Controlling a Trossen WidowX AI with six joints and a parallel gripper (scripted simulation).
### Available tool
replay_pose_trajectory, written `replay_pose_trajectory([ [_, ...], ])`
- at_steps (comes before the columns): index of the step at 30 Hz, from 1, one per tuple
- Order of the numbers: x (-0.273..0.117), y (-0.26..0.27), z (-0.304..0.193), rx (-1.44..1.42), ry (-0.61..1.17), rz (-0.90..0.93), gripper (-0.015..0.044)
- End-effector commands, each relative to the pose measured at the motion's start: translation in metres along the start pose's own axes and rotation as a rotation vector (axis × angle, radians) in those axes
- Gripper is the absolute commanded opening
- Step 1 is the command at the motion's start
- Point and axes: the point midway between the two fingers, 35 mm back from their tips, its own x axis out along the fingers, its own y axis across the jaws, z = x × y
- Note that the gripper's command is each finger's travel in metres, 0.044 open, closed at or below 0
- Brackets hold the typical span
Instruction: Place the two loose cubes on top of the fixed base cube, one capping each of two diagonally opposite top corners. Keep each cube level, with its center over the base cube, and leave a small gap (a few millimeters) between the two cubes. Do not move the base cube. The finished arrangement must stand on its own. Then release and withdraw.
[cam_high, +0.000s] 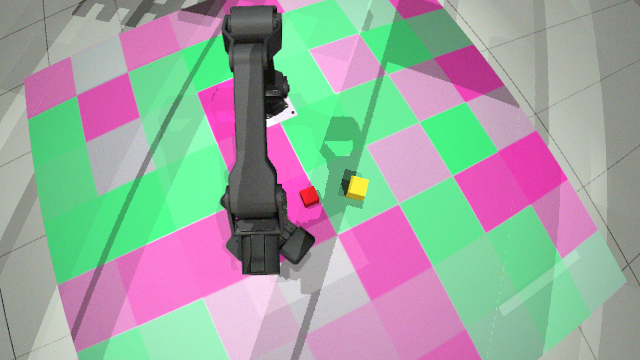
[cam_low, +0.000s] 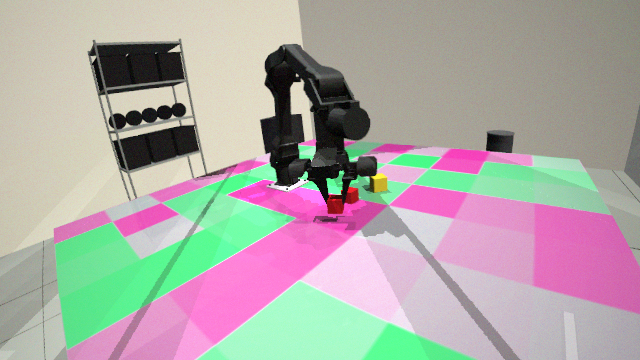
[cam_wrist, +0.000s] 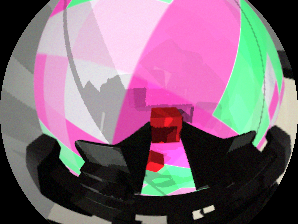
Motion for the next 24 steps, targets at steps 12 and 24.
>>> replay_pose_trajectory([
  [12, -0.048, 0.001, 0.001, -0.004, -0.006, 0.003, 0.0105],
  [24, -0.081, -0.002, -0.003, -0.004, -0.006, 0.003, 0.0105],
])
